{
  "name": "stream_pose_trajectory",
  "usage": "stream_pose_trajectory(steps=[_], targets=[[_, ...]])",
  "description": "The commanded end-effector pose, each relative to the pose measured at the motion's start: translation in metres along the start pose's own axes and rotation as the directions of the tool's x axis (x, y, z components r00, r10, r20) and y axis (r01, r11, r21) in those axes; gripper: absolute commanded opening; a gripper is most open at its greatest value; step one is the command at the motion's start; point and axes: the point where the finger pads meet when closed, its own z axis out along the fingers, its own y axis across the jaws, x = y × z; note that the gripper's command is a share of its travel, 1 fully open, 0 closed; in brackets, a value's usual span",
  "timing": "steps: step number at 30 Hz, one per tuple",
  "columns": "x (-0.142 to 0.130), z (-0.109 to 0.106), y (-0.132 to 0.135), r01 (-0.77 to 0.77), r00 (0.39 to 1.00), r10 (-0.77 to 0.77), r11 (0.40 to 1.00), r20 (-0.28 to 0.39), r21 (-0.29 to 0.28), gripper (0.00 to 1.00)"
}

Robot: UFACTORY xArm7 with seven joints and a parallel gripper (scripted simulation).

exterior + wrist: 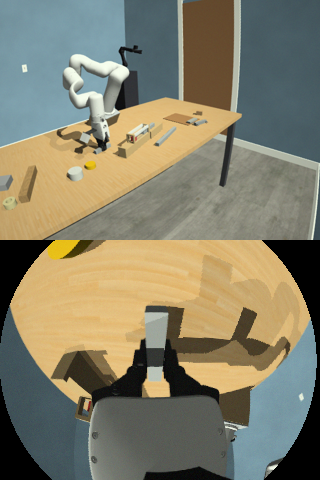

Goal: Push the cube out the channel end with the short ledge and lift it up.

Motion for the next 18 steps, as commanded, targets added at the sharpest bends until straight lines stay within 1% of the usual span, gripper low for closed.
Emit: stream_pose_trajectory(steps=[1, 14, 16, 18], targets=[[0.001, -0.001, 0.0, 0.0, 1.0, 0.0, 1.0, -0.002, 0.001, 0.0], [0.001, -0.002, 0.0, 0.0, 1.0, 0.0, 1.0, -0.002, 0.001, 0.0], [0.001, -0.01, 0.0, 0.0, 1.0, 0.0, 1.0, -0.002, 0.001, 0.0], [0.001, -0.026, 0.0, 0.0, 1.0, 0.0, 1.0, -0.002, 0.001, 0.0]])
